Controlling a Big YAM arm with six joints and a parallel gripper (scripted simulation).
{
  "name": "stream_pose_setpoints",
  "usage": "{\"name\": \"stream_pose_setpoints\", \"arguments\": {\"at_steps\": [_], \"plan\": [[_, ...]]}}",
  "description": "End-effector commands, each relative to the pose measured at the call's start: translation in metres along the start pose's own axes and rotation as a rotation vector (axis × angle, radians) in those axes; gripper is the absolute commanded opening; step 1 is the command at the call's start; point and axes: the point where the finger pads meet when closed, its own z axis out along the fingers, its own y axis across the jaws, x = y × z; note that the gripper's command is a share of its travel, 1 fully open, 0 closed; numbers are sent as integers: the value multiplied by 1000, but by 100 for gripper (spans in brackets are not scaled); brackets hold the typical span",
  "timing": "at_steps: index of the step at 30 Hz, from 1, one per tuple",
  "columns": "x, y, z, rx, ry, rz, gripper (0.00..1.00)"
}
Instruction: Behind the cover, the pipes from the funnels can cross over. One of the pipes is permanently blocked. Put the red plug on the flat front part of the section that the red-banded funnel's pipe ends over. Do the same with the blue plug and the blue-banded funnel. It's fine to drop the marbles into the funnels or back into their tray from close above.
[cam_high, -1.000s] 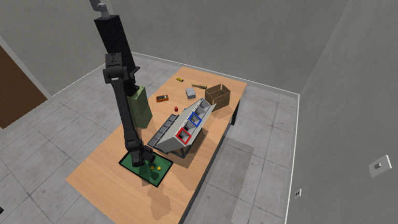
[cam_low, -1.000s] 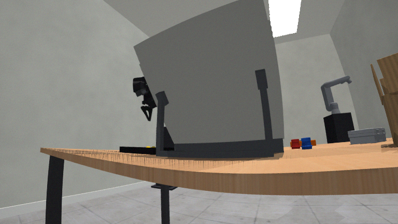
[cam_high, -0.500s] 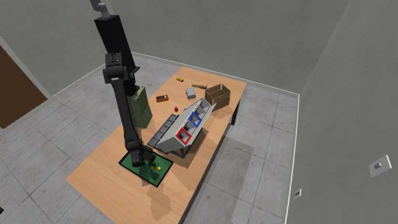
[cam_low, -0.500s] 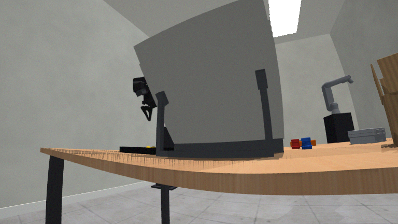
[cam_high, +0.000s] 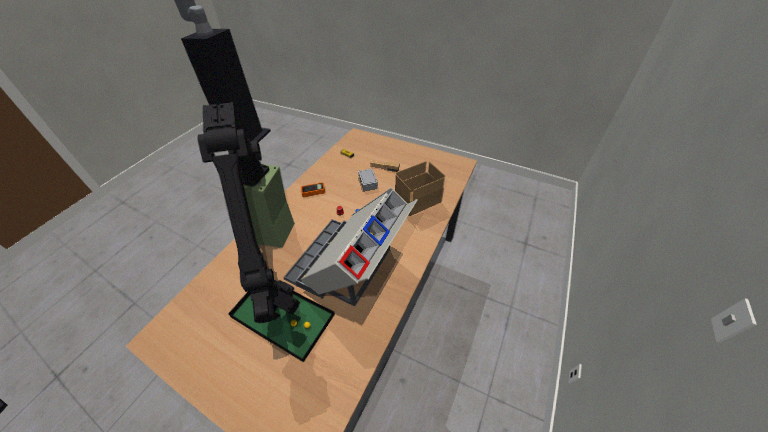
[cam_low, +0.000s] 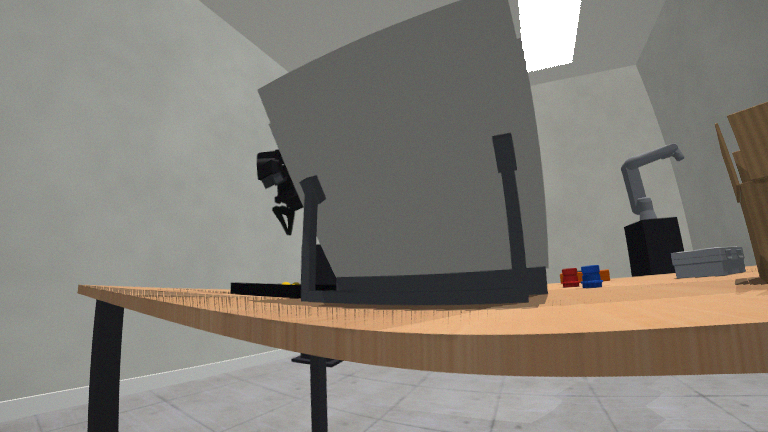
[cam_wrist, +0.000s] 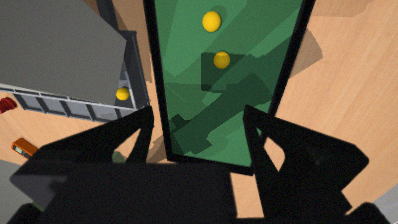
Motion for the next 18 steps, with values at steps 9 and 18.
{"name": "stream_pose_setpoints", "arguments": {"at_steps": [9, 18], "plan": [[-3, -18, 3, 16, -16, -5, 80], [-5, -26, 63, 12, -9, 6, 80]]}}
